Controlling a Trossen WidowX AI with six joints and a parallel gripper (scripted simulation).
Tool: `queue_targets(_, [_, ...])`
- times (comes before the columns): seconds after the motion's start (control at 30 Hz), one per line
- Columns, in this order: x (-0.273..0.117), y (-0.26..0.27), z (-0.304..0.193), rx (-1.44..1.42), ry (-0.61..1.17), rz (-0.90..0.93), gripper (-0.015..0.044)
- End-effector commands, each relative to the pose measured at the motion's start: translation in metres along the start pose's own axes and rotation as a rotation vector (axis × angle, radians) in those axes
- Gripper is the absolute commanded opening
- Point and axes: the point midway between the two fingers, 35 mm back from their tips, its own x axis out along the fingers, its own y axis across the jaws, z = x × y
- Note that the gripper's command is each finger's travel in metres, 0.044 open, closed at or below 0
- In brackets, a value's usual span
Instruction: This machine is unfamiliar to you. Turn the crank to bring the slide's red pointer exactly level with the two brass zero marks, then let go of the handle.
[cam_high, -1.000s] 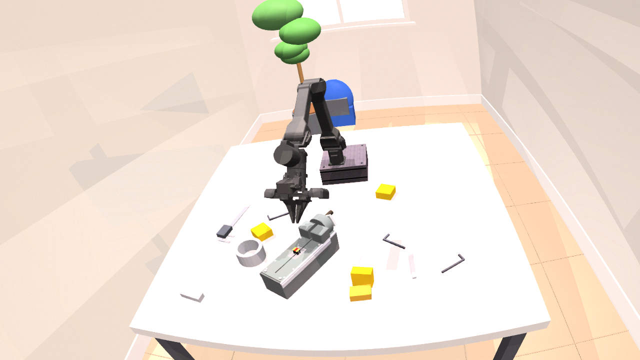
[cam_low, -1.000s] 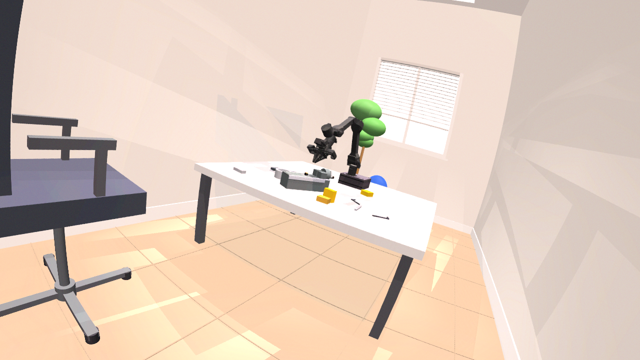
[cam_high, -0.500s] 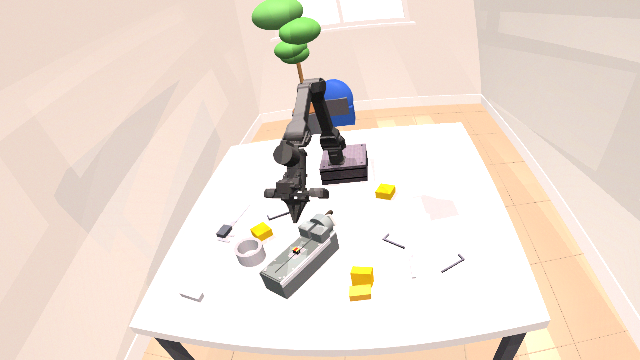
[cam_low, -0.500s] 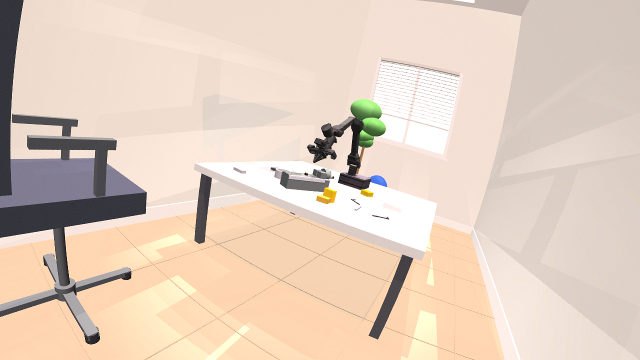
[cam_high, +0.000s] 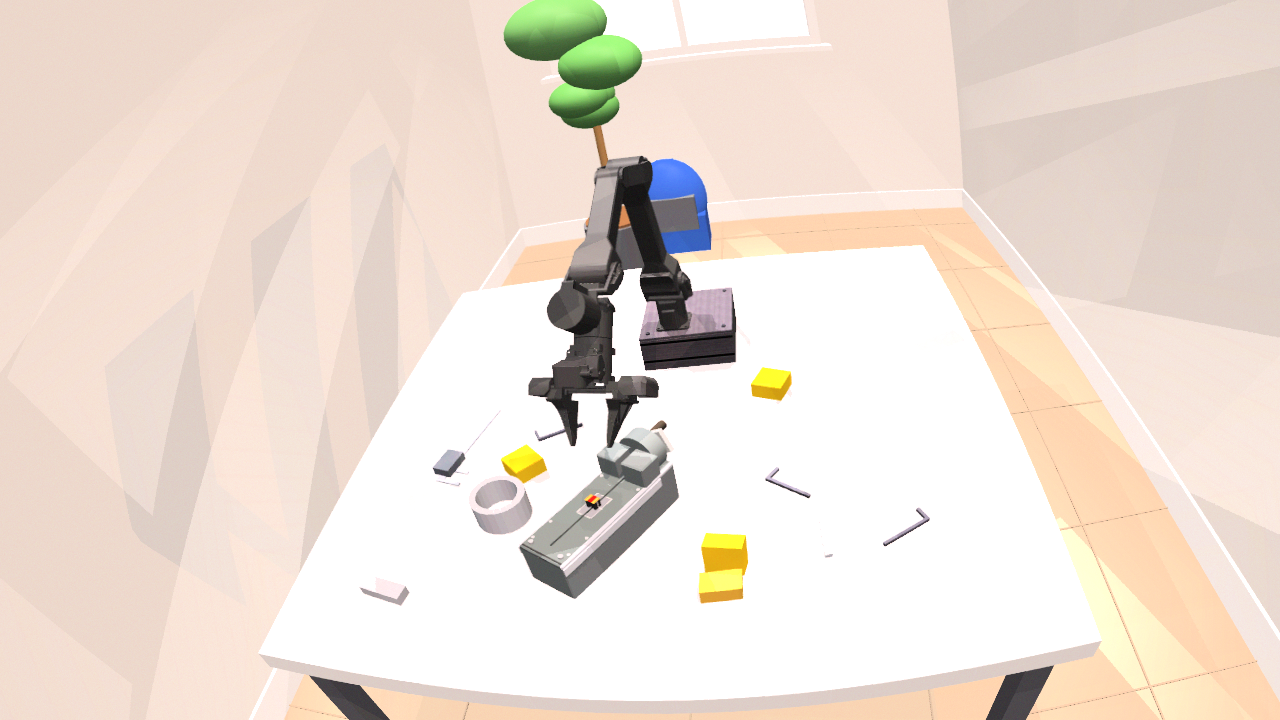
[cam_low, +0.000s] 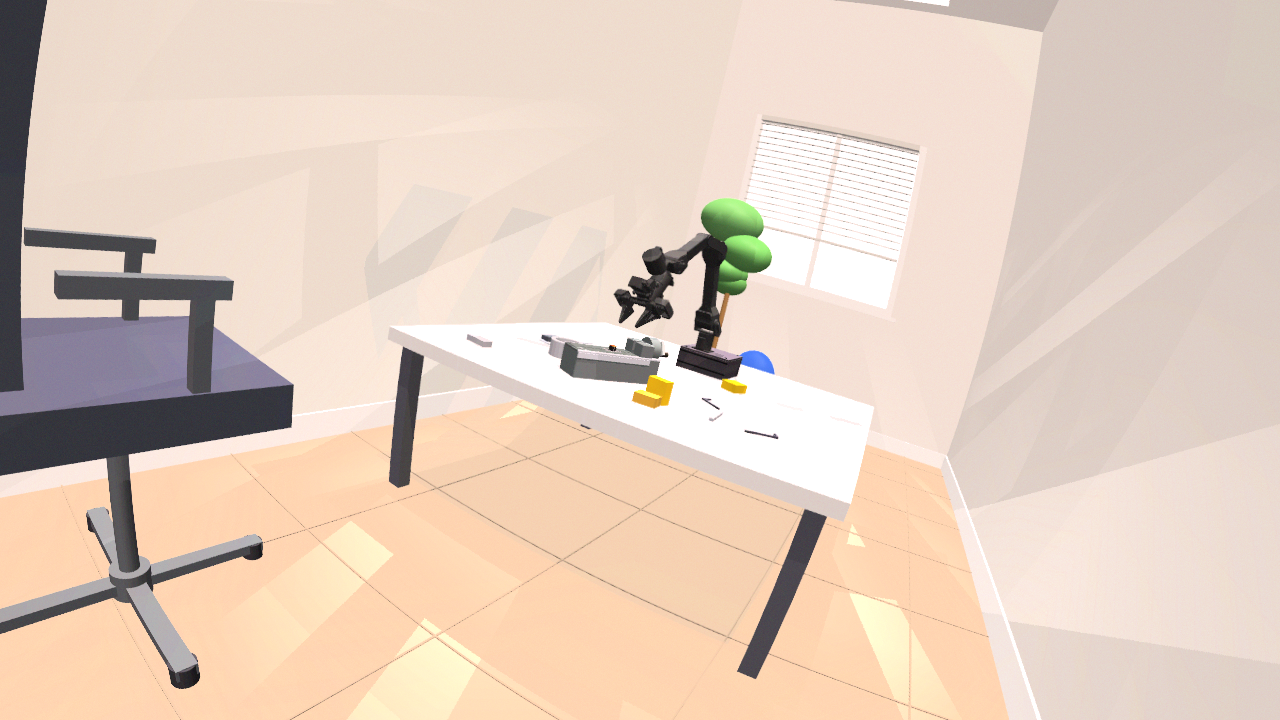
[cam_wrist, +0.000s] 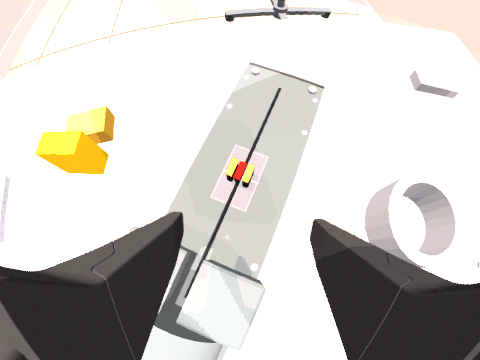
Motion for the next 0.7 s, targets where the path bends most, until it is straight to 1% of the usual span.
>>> queue_targets(0.0, [0.0,-0.0001,0.0,0.0,0.0,-0.001,0.0368])
queue_targets(0.1, [0.0,-0.0001,0.0,0.0,0.0,-0.001,0.044])
queue_targets(0.13, [0.0,-0.0001,0.0,0.0,0.0,-0.001,0.044])
queue_targets(0.67, [0.0,-0.0001,0.0,0.0,0.0,-0.001,0.002])
